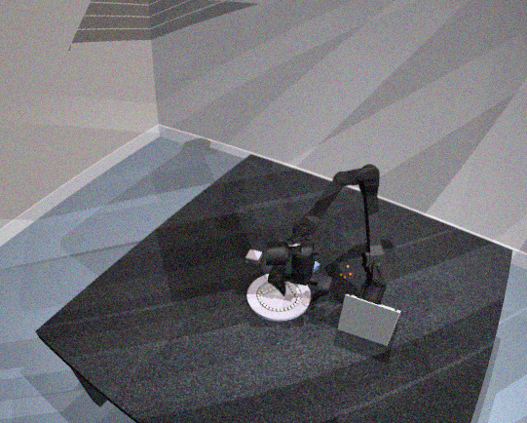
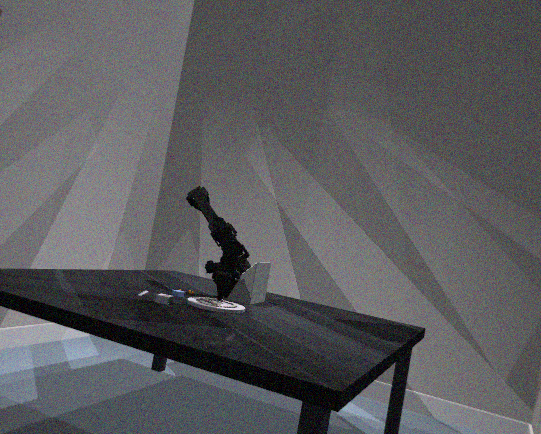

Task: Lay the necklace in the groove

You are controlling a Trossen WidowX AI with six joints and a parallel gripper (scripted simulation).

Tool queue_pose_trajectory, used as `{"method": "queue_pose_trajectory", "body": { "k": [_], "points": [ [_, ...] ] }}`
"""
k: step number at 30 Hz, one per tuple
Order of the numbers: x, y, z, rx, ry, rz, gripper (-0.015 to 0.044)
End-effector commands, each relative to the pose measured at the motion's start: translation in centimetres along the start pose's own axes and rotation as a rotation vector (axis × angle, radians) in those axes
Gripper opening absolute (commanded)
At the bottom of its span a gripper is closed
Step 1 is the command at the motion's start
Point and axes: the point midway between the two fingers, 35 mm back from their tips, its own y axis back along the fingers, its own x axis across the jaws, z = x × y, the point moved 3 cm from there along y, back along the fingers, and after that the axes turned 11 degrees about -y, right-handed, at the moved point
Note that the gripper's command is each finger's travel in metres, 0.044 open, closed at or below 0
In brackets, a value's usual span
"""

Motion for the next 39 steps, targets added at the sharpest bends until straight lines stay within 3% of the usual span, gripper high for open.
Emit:
{"method": "queue_pose_trajectory", "body": {
  "k": [1,7,12,39],
  "points": [
    [0.0,0.1,0.0,0.001,-0.006,-0.001,0.0414],
    [0.3,3.2,0.0,0.003,-0.052,-0.001,0.0256],
    [0.3,2.6,0.0,0.003,-0.054,0.0,0.0125],
    [0.2,-0.7,0.0,0.001,-0.054,0.0,0.012]
  ]
}}
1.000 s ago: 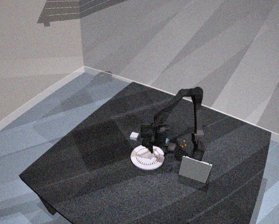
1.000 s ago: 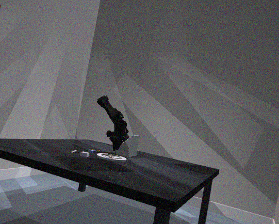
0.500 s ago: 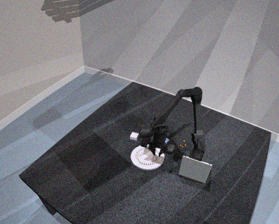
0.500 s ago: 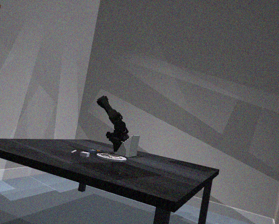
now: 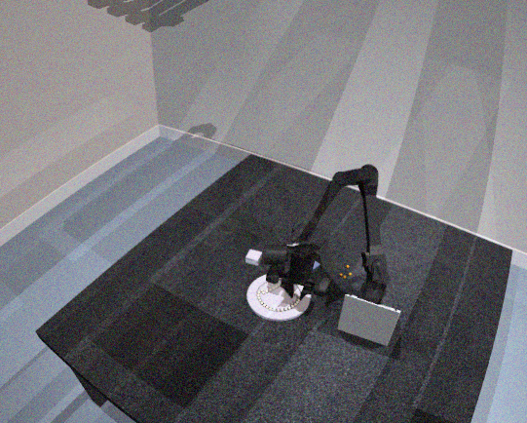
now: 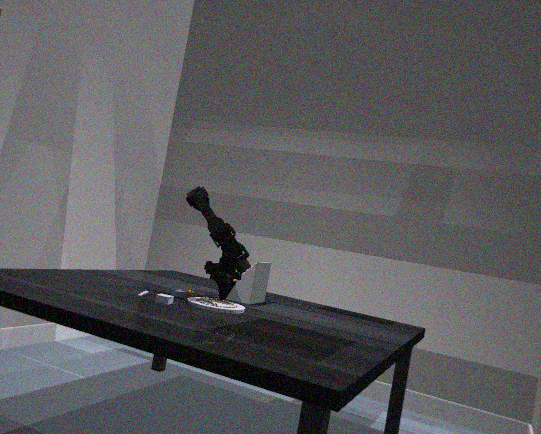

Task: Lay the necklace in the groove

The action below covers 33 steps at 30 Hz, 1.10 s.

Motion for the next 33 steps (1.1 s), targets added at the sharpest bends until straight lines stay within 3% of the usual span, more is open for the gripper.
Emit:
{"method": "queue_pose_trajectory", "body": {
  "k": [1,6,11,33],
  "points": [
    [-0.37,-0.53,0.15,-0.01,0.01,-0.008,0.012],
    [-0.37,-0.53,0.15,-0.01,0.01,-0.008,0.012],
    [-0.17,-0.37,0.04,-0.003,0.003,-0.005,0.0],
    [-0.17,-0.37,0.04,-0.003,0.003,-0.005,0.0]
  ]
}}
